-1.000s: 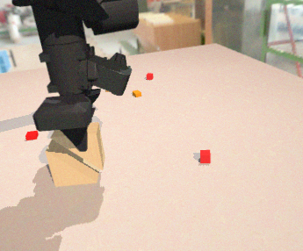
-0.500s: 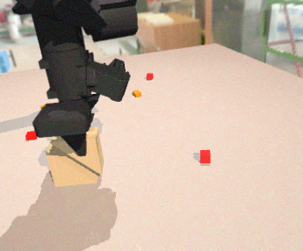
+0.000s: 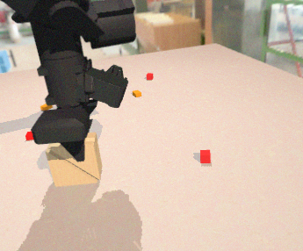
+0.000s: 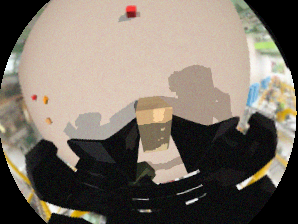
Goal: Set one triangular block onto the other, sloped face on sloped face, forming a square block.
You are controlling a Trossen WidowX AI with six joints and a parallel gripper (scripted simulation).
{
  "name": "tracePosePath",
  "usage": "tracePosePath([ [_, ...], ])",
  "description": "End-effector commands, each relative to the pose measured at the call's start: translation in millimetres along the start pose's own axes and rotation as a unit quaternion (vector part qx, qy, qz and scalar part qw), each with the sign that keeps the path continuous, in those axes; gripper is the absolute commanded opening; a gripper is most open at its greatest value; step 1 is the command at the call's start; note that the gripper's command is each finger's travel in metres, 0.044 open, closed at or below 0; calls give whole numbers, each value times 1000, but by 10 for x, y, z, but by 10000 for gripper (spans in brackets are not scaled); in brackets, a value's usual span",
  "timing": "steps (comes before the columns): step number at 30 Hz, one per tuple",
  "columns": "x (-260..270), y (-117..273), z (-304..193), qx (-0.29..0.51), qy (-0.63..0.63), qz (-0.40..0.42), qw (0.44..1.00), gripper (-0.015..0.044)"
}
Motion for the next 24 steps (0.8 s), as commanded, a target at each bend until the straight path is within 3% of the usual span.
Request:
tracePosePath([
  [1,-5,-20,-14,-1,1,-3,1000,0],
  [24,-4,-43,-29,-2,1,-4,1000,0],
])
Point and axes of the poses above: the point midway between the two fingers, 35 mm back from their tips, its own y axis back along the fingers, its own x axis across the jaws, z = x × y, the point moved 7 cm from there along y, back along the fingers, and after that the axes turned 15 degrees about y, right-handed, at the moved point
